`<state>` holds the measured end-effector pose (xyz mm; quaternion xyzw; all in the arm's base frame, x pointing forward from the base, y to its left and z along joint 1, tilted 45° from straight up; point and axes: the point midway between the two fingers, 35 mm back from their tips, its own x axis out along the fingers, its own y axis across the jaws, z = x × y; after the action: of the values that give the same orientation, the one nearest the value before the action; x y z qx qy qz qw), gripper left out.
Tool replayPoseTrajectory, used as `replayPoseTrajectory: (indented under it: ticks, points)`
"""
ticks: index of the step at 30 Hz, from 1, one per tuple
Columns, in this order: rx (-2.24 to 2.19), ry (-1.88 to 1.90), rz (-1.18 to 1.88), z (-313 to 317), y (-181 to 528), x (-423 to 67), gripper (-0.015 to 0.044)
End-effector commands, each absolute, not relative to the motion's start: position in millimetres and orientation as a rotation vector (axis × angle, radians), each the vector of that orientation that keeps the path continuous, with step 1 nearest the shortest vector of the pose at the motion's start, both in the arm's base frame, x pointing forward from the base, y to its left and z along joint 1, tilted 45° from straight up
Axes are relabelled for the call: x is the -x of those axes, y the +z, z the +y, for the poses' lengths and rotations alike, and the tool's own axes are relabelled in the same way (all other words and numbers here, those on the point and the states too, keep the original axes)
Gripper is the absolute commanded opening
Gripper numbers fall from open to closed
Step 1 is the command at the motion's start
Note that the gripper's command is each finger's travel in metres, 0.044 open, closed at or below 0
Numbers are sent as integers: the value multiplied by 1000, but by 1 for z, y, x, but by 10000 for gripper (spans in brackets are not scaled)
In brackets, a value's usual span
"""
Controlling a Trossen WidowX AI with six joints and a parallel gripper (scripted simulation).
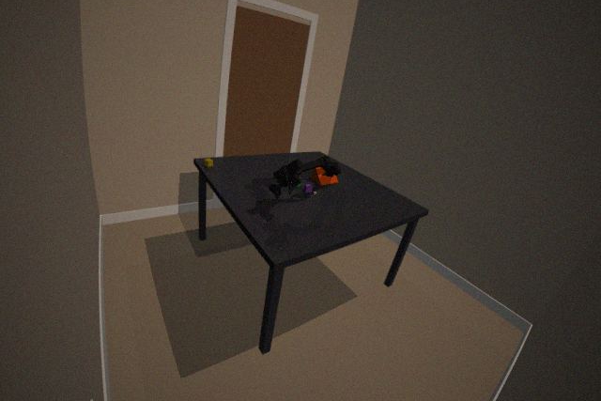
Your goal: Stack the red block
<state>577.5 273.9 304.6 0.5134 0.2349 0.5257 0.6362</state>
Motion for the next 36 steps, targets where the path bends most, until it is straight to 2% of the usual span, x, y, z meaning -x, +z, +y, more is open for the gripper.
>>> replayPoseTrajectory:
  ticks: [1,2,10,18,26,36]
  points:
    - [-1176,1193,541,273,303,-579,426]
    - [-1183,1169,554,269,298,-582,440]
    - [-1289,786,758,201,214,-622,440]
    - [-1353,415,968,127,127,-619,440]
    - [-1414,54,1213,57,52,-574,440]
    - [-1486,-335,1551,-3,0,-481,440]
